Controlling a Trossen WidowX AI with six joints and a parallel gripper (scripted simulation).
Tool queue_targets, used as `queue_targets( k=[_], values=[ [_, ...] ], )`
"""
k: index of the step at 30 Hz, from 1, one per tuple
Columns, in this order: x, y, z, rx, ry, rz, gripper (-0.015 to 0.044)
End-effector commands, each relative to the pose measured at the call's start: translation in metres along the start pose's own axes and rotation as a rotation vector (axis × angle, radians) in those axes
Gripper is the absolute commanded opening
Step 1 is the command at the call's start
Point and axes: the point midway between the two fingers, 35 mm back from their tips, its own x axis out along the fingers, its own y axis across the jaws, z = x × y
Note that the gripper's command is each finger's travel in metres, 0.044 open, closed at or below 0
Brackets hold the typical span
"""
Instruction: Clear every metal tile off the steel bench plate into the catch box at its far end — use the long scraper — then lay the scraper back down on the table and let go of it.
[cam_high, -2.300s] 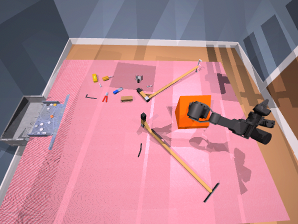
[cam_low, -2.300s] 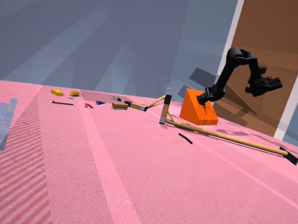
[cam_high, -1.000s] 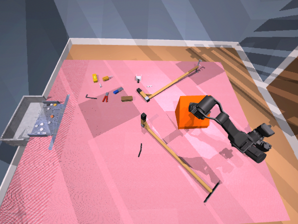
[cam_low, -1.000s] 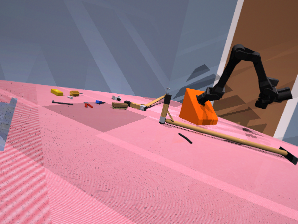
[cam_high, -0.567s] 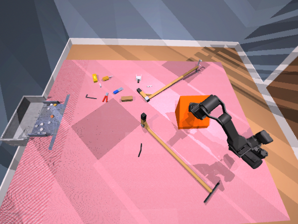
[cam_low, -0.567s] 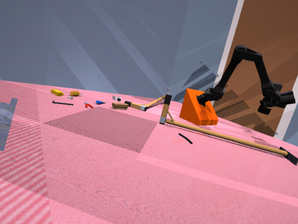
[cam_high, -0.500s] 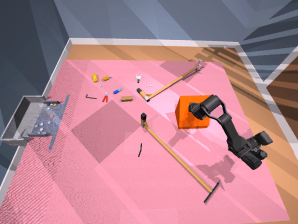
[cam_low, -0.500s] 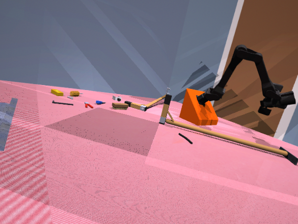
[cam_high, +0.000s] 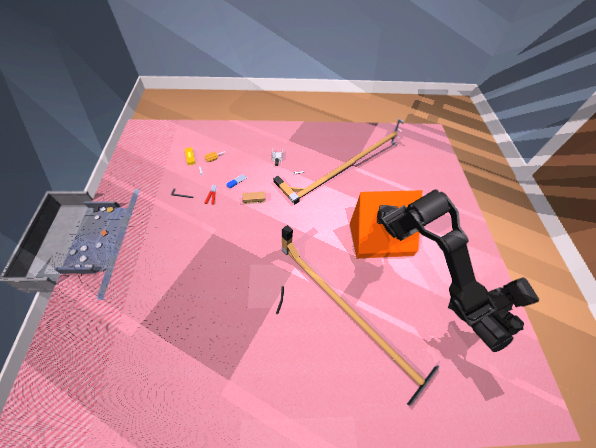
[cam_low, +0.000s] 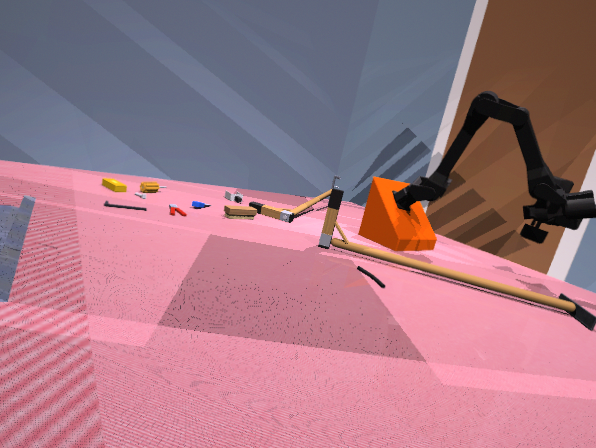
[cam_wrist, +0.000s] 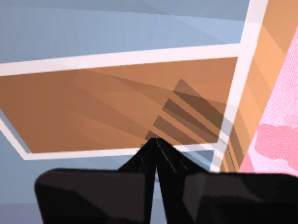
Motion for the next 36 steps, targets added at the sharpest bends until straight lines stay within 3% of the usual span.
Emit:
queue_targets(
  k=[1,36],
  values=[
    [-0.008,-0.008,0.010,-0.001,-0.034,-0.037,0.0000],
    [-0.096,-0.070,0.065,0.057,-0.286,-0.315,0.0000]
  ],
)
